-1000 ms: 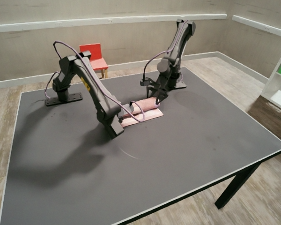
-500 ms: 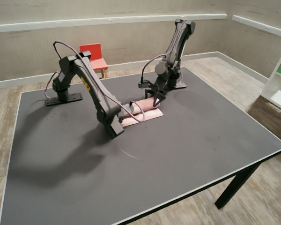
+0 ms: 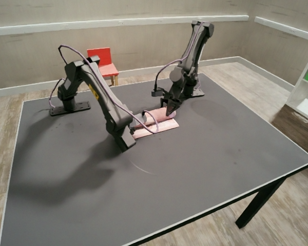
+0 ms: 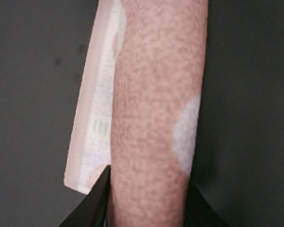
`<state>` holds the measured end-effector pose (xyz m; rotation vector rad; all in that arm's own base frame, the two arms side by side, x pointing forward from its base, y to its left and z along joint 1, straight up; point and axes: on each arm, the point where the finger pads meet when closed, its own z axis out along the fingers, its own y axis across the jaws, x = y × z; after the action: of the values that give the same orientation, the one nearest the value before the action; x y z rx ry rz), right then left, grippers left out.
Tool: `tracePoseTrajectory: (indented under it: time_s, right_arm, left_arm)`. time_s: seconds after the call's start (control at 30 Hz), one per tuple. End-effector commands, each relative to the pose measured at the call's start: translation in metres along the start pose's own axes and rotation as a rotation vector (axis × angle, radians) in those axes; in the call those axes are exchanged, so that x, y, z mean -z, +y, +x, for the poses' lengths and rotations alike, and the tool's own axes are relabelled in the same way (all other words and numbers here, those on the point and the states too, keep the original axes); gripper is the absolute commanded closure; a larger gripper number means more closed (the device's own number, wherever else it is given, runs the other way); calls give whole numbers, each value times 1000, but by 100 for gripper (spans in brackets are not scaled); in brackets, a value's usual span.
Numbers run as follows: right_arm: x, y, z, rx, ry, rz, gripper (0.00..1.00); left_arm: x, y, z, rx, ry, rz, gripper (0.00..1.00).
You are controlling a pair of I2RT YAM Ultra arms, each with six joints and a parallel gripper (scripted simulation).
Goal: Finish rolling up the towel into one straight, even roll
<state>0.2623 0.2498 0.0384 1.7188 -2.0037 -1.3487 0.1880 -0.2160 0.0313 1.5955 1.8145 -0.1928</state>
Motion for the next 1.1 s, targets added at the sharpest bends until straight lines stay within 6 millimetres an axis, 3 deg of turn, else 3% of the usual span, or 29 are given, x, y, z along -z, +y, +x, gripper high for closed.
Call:
tracePoseTrajectory:
  time_s: [0.0, 0.63, 0.97, 1.07]
  right_arm:
    - [7, 1, -6, 21, -17, 8, 63]
    - [7, 1, -6, 21, -17, 8, 63]
    - [12, 8, -10, 21, -17, 8, 31]
    - [12, 9, -10, 21, -17, 8, 28]
  left_arm:
    - [0, 7, -12, 0, -27, -19, 51]
    - [0, 7, -12, 0, -27, -19, 56]
    - [0, 7, -12, 0, -27, -19, 56]
    - [0, 7, -12, 0, -27, -19, 56]
